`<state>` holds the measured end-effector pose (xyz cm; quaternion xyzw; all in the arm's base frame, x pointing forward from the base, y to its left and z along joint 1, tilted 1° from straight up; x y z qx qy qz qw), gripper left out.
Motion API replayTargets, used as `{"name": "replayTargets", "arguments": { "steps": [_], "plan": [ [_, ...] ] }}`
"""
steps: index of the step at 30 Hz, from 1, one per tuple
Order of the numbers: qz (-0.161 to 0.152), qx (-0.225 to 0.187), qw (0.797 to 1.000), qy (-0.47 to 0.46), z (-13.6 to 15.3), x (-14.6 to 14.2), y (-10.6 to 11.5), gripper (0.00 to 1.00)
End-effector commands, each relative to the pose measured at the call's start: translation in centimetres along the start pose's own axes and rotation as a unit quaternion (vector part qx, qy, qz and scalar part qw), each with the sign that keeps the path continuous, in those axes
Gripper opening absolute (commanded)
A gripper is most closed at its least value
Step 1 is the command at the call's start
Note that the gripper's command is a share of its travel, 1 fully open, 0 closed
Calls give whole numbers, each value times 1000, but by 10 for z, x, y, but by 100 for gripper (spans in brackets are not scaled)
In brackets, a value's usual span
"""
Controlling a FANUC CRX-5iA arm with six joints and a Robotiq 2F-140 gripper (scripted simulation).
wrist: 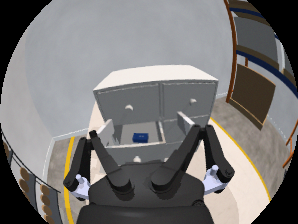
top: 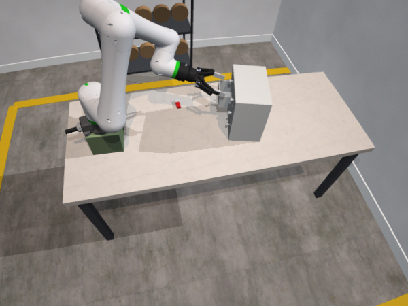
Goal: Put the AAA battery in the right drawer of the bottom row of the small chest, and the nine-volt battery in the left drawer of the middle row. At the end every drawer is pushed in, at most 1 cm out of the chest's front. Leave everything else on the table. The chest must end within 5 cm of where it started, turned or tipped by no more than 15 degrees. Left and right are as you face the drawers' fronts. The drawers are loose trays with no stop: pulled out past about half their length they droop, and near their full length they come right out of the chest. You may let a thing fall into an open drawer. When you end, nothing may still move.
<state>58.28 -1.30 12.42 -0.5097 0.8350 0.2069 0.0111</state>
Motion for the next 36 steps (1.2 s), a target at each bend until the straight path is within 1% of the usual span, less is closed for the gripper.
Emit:
{"name": "replayTargets", "arguments": {
  "steps": [1,6,10,14,19,21,31,36],
  "plan": [
    [0,0,1000,0,0,0,0,100],
    [0,0,1000,0,0,0,1,100],
    [0,0,1000,0,2,0,8,100],
    [0,0,1000,0,6,1,20,100],
    [0,0,1000,0,13,3,44,100],
    [0,0,1000,0,13,3,44,100],
    [0,0,1000,0,30,7,103,100],
    [0,0,1000,0,37,9,129,100]
  ]
}}
Point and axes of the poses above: the point where the finger pads meet when closed, its own y axis back along the fingers, its own x axis across the jaws, z = x × y, the point moved 9 cm from there along y, back along the fingers, and after that the axes turned 14 degrees about -y, right-handed, at the moved point
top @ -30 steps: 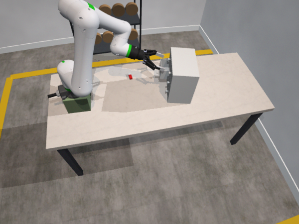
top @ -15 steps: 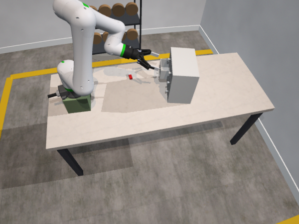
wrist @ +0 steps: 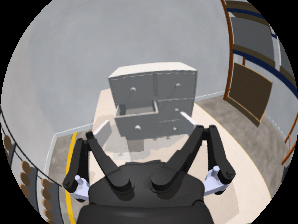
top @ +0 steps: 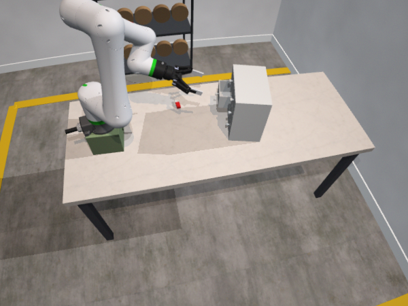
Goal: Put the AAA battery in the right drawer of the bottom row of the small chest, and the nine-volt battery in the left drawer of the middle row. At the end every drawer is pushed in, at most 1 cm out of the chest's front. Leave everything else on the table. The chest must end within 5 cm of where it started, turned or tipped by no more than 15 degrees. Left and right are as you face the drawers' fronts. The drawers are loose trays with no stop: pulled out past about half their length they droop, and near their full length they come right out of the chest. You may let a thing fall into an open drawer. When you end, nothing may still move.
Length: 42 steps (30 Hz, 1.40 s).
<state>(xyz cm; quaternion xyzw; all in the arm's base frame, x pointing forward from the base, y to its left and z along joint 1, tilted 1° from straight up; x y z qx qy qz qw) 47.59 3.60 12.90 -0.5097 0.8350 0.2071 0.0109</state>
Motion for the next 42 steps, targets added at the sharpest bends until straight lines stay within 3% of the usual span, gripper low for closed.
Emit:
{"name": "replayTargets", "arguments": {
  "steps": [1,15,36,42],
  "plan": [
    [0,0,1000,0,4,0,16,100],
    [0,0,1000,0,14,3,53,100],
    [3,-8,1000,0,14,3,55,100],
    [7,-27,1000,0,9,2,56,100]
  ]
}}
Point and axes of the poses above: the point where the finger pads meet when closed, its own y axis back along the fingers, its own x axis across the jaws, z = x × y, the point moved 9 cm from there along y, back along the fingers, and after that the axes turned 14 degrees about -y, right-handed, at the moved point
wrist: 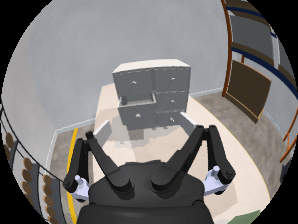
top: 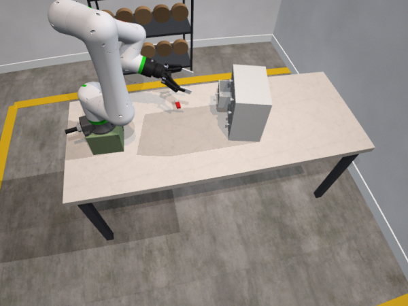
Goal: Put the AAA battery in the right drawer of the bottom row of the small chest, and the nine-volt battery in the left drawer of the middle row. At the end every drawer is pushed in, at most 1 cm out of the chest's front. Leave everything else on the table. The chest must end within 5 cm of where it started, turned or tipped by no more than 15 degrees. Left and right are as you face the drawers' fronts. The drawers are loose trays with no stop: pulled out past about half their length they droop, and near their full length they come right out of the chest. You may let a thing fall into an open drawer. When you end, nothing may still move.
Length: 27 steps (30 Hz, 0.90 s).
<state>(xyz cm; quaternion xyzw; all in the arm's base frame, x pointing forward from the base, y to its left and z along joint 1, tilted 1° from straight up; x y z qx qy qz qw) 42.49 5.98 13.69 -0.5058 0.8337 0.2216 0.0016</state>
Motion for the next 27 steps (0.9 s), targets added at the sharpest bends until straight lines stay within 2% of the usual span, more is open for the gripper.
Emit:
{"name": "replayTargets", "arguments": {
  "steps": [1,9,11,27],
  "plan": [
    [4,-15,1000,0,-3,-1,0,100],
    [16,-62,998,1,-15,-4,1,100],
    [16,-62,998,1,-15,-4,1,100],
    [44,-175,984,0,-42,-11,-1,100]
  ]
}}
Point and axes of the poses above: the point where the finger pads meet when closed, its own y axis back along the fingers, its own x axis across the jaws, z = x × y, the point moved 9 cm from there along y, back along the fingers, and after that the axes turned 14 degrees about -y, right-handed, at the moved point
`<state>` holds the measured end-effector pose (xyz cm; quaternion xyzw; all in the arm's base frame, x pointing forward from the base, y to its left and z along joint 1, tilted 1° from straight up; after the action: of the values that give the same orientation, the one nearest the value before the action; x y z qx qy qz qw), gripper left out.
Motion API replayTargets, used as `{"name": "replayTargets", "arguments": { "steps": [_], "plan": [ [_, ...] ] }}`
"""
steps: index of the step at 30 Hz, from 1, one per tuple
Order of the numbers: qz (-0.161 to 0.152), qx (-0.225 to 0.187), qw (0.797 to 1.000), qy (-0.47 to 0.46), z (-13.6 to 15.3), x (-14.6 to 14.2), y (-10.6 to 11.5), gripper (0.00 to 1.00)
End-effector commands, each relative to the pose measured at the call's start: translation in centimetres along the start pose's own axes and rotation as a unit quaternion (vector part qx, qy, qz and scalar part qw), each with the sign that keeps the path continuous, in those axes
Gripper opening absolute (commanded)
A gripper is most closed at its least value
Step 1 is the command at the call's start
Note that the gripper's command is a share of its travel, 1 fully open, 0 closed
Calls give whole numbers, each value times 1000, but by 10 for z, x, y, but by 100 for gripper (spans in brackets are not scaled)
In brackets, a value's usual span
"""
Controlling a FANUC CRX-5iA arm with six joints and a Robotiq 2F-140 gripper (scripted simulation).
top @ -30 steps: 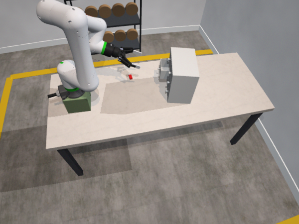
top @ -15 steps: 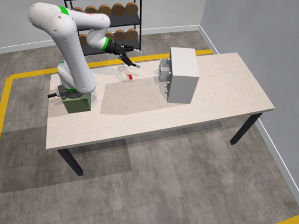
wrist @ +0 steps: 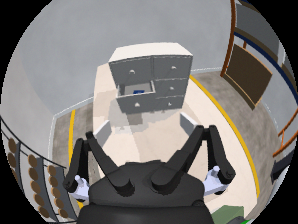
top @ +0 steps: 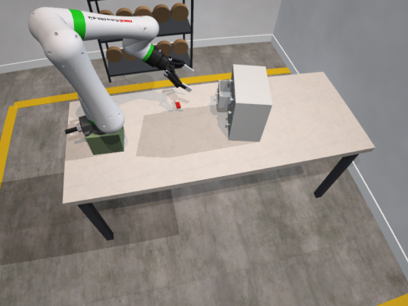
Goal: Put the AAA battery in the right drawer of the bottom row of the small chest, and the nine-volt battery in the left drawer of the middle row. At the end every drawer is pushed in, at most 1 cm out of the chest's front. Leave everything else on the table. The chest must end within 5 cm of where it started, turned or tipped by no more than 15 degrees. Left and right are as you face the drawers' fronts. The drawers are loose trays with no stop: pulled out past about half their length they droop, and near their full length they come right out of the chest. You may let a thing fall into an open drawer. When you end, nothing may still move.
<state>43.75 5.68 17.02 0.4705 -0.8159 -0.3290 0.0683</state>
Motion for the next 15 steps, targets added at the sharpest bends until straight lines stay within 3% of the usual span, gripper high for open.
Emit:
{"name": "replayTargets", "arguments": {
  "steps": [1,9,15],
  "plan": [
    [8,-46,999,5,-8,1,0,100],
    [29,-128,991,5,-27,-4,1,100],
    [55,-231,971,5,-50,-10,-2,100]
  ]
}}
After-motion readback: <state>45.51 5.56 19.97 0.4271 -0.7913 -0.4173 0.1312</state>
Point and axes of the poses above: the point where the finger pads meet when closed, its own y axis back along the fingers, its own x axis across the jaws, z = x × y, the point moved 9 cm from there along y, back along the fingers, and after that the axes turned 14 degrees about -y, right-handed, at the moved point
